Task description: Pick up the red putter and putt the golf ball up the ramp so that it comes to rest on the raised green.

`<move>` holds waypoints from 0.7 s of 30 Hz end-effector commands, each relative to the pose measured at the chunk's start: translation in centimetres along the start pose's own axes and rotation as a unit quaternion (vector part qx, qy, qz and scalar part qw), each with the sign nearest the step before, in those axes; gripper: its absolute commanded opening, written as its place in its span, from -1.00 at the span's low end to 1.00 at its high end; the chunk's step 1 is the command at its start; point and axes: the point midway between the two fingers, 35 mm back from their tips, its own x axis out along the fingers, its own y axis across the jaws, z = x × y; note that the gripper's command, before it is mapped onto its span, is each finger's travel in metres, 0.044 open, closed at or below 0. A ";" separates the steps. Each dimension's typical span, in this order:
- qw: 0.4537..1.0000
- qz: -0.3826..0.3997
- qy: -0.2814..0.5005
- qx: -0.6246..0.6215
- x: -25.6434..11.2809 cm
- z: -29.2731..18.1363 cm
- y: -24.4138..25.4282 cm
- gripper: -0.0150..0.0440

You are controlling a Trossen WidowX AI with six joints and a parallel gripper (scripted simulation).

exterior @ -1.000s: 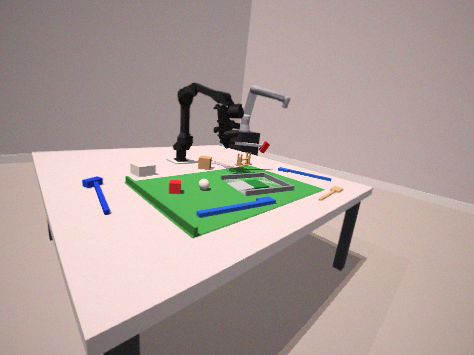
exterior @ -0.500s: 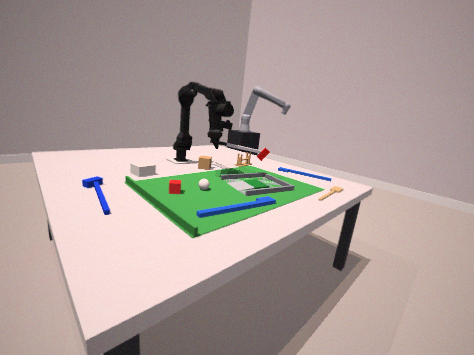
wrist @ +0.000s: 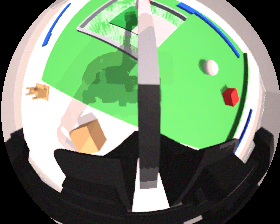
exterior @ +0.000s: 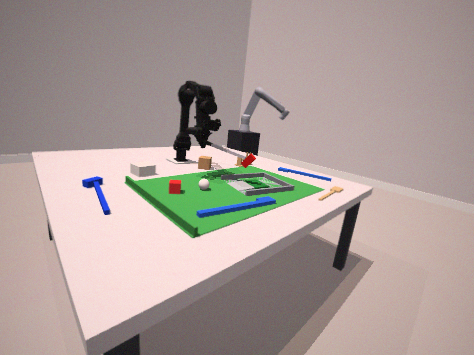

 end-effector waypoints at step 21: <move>0.949 -0.043 0.028 0.311 -2.4 -8.5 -8.3 -0.49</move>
